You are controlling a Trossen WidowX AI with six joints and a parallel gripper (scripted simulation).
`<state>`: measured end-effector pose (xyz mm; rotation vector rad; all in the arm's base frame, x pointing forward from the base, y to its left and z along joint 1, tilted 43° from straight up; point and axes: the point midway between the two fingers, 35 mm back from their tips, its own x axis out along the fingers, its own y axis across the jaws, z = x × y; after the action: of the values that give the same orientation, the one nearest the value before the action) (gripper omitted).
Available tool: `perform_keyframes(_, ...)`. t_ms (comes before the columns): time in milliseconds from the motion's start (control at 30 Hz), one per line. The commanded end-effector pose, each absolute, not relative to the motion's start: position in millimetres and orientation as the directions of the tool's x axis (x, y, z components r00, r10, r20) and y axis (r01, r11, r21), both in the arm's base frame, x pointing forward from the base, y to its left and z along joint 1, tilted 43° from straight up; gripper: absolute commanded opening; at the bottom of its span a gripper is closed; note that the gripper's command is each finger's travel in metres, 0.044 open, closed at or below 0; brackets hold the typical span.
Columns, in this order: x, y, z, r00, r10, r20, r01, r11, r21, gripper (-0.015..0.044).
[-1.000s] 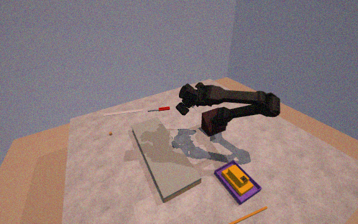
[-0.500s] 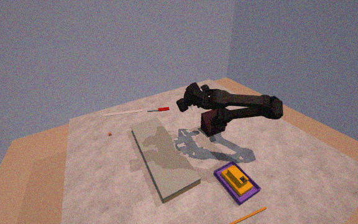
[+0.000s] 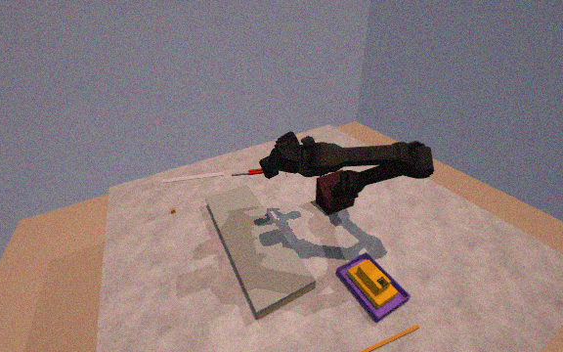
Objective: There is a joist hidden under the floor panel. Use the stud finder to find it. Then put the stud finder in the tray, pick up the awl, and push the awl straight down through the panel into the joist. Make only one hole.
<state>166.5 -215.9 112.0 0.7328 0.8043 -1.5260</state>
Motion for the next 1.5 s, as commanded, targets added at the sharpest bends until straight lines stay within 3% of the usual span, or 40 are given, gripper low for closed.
perform_keyframes(0, 183.3, -219.7, 115.2, -0.098, -0.575, -0.812, 0.995, -0.075, -0.066, 0.0000)
perform_keyframes(1067, 331.8, -207.7, 86.6, -0.090, -0.662, -0.744, 0.980, -0.194, 0.054, 0.0000)
perform_keyframes(1467, 336.0, -203.0, 81.0, -0.090, -0.664, -0.742, 0.979, -0.196, 0.057, 0.0000)
